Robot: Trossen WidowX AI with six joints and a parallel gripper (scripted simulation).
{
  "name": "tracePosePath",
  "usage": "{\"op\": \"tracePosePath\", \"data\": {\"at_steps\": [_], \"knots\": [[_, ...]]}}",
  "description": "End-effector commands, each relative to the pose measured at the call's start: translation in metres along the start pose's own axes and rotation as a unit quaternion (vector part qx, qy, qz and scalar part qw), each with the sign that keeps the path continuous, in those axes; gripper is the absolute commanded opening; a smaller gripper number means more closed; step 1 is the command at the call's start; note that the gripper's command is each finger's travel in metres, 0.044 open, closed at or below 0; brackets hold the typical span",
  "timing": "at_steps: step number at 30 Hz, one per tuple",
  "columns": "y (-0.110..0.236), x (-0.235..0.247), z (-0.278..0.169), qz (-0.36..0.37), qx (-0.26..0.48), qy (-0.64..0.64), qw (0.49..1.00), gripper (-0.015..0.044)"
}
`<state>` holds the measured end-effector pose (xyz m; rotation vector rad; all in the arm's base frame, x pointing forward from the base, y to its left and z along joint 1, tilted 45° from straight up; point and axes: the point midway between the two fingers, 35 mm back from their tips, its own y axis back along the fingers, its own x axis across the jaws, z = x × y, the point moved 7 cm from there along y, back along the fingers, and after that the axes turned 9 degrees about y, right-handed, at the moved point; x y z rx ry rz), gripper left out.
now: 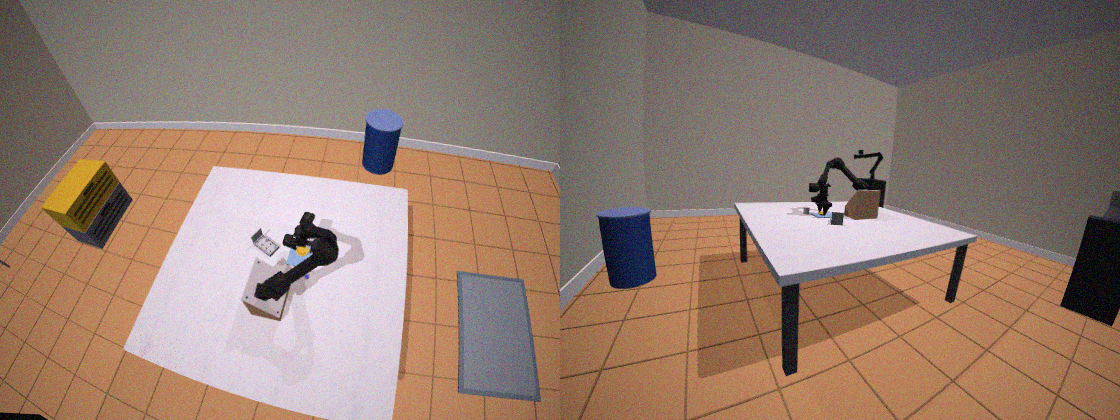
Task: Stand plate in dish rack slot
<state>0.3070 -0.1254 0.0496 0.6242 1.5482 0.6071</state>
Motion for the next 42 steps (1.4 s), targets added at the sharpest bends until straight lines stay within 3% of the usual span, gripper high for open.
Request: {"op": "tracePosePath", "data": {"at_steps": [1, 14, 25, 42], "knots": [[-0.002, 0.002, -0.001, 0.002, 0.002, 0.006, 1.0, 0.0356], [-0.002, 0.002, -0.001, 0.002, 0.002, 0.006, 1.0, 0.0283], [0.044, 0.004, 0.01, 0.01, 0.0, 0.005, 1.0, 0.0], [0.14, 0.011, 0.015, 0.011, 0.001, 0.006, 1.0, 0.0]]}}
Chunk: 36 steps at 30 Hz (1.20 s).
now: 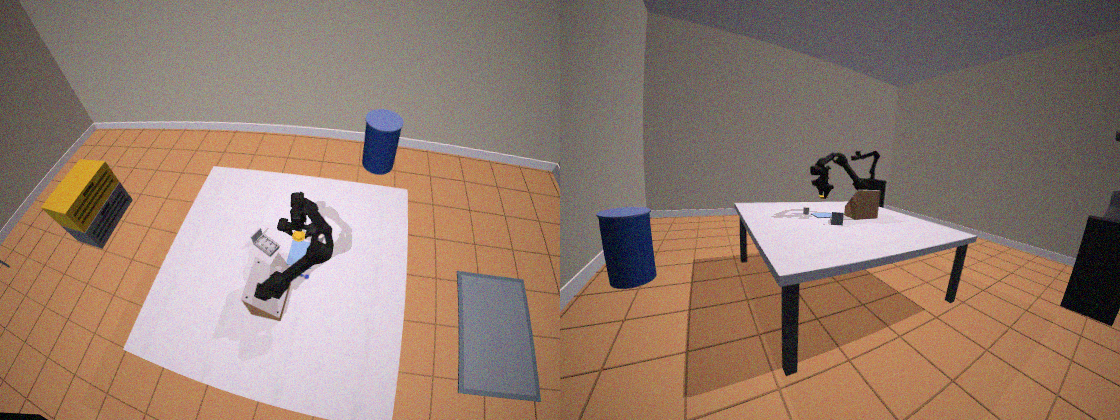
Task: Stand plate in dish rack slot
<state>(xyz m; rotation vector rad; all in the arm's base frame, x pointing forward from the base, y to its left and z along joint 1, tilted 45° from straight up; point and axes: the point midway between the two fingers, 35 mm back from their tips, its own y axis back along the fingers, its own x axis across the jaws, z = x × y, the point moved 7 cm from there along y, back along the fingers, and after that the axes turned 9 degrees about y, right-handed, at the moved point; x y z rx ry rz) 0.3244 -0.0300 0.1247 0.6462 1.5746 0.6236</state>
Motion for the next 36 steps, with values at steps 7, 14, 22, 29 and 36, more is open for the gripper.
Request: {"op": "tracePosePath", "data": {"at_steps": [7, 14, 22, 29, 36], "knots": [[0.05, 0.002, -0.002, -0.004, -0.005, -0.008, 1.0, 0.0], [0.05, 0.037, -0.012, 0.0, -0.006, -0.083, 0.997, 0.0], [0.047, 0.092, -0.039, -0.001, -0.005, -0.214, 0.977, 0.0], [0.046, 0.097, -0.042, -0.001, -0.004, -0.223, 0.975, 0.0], [0.027, 0.095, -0.041, 0.042, 0.032, -0.168, 0.984, 0.0]]}}
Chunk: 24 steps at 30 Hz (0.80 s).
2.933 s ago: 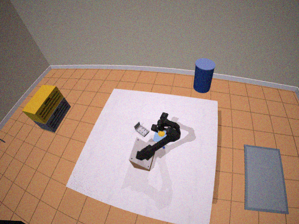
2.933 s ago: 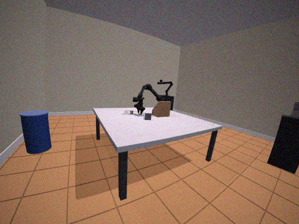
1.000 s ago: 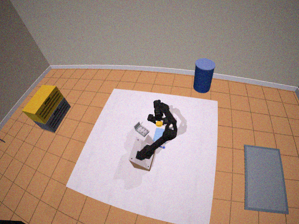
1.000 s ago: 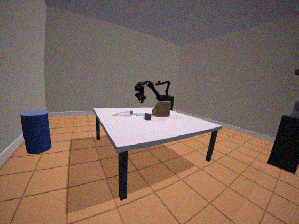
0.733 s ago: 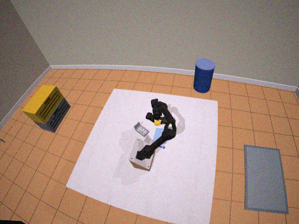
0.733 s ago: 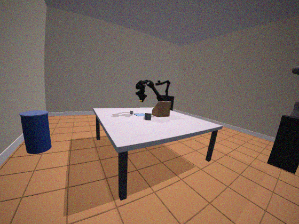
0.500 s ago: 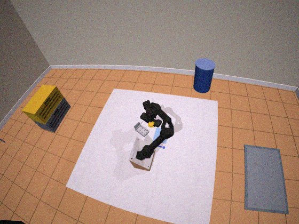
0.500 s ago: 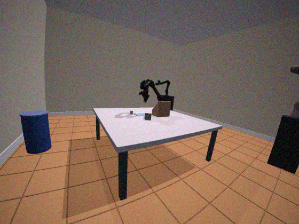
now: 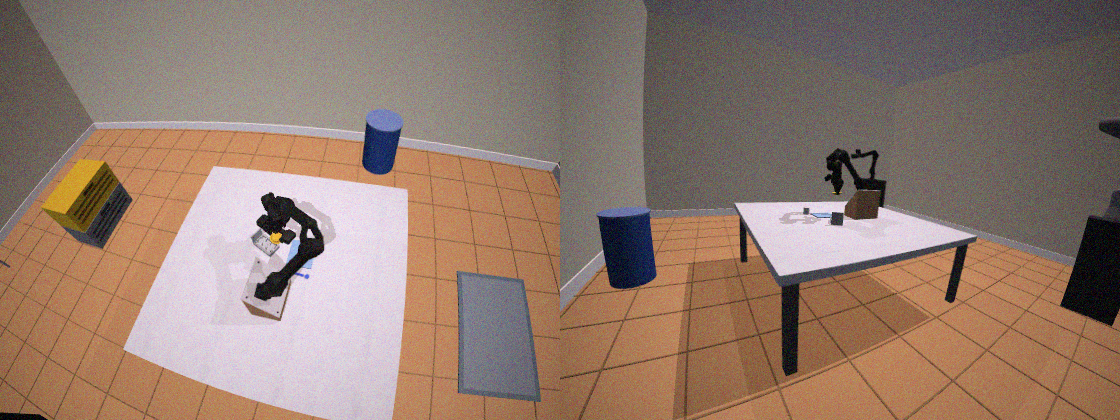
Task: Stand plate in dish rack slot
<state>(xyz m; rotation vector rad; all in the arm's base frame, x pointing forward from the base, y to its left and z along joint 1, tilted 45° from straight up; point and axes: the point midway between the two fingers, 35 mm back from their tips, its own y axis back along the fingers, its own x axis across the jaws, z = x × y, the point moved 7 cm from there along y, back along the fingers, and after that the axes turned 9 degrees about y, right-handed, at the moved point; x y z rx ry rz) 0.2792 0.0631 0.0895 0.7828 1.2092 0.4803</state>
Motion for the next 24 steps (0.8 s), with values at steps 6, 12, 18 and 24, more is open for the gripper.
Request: {"op": "tracePosePath", "data": {"at_steps": [6, 12, 18, 24], "knots": [[-0.028, -0.002, 0.0, 0.053, 0.055, 0.079, 0.994, 0.0], [-0.044, -0.004, 0.001, 0.1, 0.079, 0.132, 0.983, 0.0], [-0.06, -0.006, 0.001, 0.151, 0.094, 0.183, 0.967, 0.0], [-0.075, -0.009, 0.001, 0.205, 0.097, 0.229, 0.947, 0.0]]}}
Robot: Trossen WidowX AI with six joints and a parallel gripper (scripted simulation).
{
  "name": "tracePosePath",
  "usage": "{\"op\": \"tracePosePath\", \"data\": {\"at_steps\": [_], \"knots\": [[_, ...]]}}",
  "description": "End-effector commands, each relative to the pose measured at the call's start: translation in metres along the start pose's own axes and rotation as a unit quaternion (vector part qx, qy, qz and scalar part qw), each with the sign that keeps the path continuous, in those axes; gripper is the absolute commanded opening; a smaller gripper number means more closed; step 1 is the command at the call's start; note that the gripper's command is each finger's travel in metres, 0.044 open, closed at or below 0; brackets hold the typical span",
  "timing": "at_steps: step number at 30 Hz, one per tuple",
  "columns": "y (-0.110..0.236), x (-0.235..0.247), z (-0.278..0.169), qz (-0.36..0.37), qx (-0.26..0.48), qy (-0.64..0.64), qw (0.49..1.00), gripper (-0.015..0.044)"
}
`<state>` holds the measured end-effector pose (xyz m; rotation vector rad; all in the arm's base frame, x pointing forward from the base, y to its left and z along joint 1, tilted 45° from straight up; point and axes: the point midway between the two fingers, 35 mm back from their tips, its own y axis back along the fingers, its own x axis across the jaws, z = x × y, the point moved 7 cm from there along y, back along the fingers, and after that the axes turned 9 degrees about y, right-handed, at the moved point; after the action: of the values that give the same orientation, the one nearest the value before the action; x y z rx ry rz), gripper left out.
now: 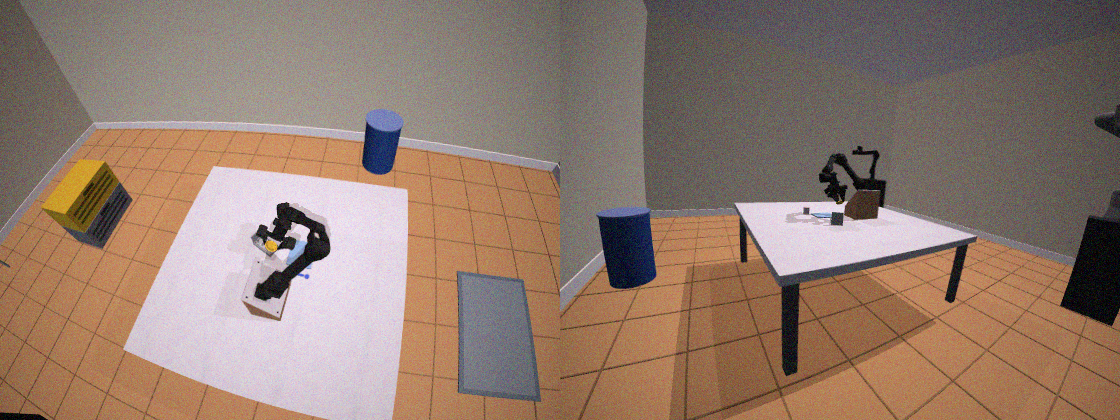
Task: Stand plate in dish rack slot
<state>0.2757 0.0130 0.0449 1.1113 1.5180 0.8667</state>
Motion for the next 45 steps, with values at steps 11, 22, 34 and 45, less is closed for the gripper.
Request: {"op": "tracePosePath", "data": {"at_steps": [11, 22, 34, 45], "knots": [[-0.029, -0.018, -0.001, 0.113, -0.028, 0.117, 0.986, 0.0], [-0.048, -0.032, -0.003, 0.178, -0.092, 0.212, 0.957, 0.0], [-0.066, -0.046, -0.006, 0.215, -0.19, 0.312, 0.906, 0.0], [-0.079, -0.06, -0.011, 0.214, -0.296, 0.395, 0.843, 0.0]]}}
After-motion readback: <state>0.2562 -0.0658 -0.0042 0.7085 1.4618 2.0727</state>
